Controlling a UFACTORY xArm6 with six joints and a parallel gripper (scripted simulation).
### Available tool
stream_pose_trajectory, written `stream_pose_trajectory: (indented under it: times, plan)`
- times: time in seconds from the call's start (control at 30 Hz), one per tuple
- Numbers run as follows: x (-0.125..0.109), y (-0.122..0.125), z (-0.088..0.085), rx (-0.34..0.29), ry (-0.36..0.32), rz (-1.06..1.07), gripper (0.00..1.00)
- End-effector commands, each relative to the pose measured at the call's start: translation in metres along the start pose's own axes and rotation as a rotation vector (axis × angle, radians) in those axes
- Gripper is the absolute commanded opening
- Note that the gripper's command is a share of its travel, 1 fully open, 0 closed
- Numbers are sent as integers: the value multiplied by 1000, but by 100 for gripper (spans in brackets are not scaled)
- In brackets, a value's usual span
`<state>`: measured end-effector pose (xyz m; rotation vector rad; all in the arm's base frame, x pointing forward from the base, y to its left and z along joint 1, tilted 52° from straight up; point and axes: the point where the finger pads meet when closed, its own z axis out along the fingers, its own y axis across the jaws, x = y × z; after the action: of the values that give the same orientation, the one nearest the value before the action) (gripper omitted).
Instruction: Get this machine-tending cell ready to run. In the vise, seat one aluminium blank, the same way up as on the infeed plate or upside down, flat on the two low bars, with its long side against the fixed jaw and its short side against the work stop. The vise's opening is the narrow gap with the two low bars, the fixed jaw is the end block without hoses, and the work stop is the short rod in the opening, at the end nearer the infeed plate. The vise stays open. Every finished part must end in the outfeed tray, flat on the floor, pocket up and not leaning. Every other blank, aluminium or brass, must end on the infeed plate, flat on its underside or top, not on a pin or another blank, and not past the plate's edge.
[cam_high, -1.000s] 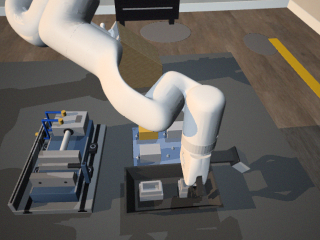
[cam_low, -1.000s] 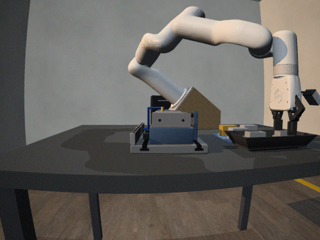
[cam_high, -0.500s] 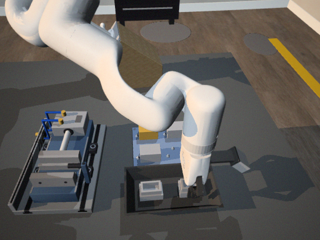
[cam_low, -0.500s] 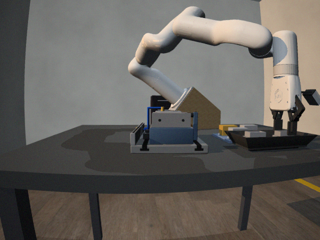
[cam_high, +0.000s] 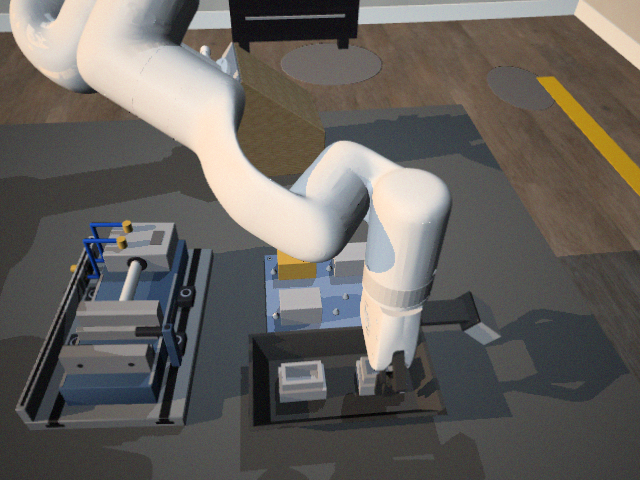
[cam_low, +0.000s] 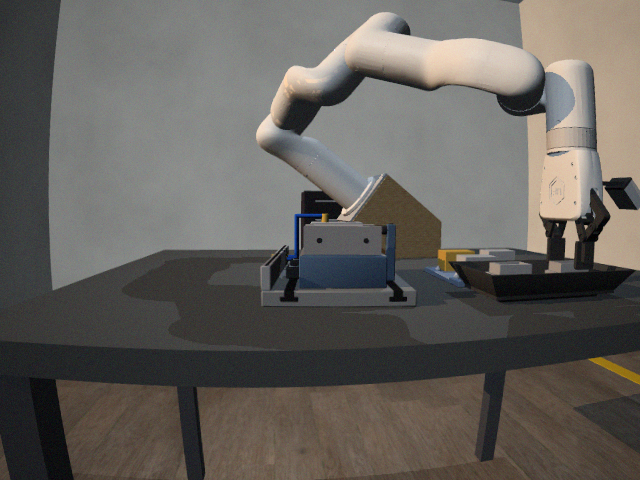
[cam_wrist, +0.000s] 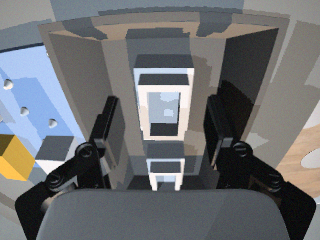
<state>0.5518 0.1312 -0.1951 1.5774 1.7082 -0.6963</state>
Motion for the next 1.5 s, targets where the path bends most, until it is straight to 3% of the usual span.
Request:
stream_pose_trajectory:
  times: [0.0,0.17,0.67,1.03,1.4,1.43,1.47]
  plan:
    - [0,2,-12,-4,3,2,69]
    - [0,2,-24,-4,3,2,69]
    - [0,1,-111,-4,3,2,69]
    - [0,1,-139,-4,3,2,69]
    - [0,1,-144,-4,3,2,69]
    - [0,1,-144,-4,3,2,0]
    - [0,1,-144,-4,3,2,0]
